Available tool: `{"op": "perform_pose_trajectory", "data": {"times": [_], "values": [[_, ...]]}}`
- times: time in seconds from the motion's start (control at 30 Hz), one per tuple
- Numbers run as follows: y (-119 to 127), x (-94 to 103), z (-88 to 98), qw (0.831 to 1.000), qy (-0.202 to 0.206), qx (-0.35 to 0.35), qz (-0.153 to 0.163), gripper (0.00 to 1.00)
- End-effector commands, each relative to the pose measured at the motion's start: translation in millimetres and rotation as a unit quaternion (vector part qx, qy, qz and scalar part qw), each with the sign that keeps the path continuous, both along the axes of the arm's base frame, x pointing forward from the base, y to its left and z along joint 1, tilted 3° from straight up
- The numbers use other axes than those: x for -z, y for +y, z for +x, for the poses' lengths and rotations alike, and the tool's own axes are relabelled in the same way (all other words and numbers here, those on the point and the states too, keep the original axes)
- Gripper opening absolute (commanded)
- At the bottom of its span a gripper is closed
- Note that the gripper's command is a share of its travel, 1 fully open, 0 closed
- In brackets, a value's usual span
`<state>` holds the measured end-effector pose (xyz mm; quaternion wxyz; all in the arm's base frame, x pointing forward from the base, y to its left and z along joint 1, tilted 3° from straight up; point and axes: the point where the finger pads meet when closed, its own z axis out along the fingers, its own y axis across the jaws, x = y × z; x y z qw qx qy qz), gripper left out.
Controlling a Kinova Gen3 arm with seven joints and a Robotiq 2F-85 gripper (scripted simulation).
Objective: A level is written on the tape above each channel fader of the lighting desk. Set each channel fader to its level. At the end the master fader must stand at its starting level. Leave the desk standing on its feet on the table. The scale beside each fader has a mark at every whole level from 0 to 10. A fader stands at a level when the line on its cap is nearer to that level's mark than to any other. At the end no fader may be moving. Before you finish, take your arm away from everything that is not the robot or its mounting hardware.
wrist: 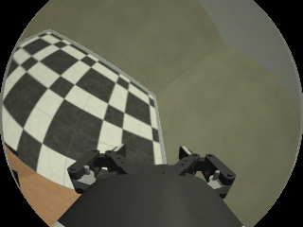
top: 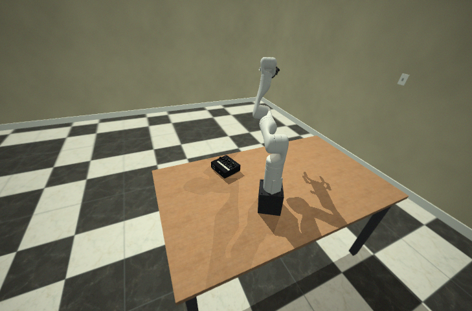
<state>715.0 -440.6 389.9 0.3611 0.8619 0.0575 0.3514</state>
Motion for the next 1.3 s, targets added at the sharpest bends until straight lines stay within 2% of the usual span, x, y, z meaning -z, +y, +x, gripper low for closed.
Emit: {"op": "perform_pose_trajectory", "data": {"times": [0.0,0.03,0.07,0.4,0.43,0.7,0.73,1.0,1.03,1.27], "values": [[2,0.2,1.1,1.000,-0.001,-0.001,0.000,1.00],[2,0.2,1.1,1.000,-0.001,-0.001,0.000,1.00],[30,23.4,3.9,1.000,0.008,-0.006,0.028,1.00],[30,23.4,3.9,1.000,0.008,-0.006,0.028,1.00],[58,45.9,4.9,0.998,0.017,-0.009,0.055,1.00],[58,45.9,4.9,0.998,0.017,-0.009,0.055,1.00],[86,67.5,4.2,0.996,0.027,-0.012,0.081,1.00],[86,67.5,4.2,0.996,0.027,-0.012,0.081,1.00],[114,88.3,1.8,0.993,0.038,-0.015,0.107,1.00],[114,88.3,1.8,0.993,0.038,-0.015,0.107,1.00]]}}
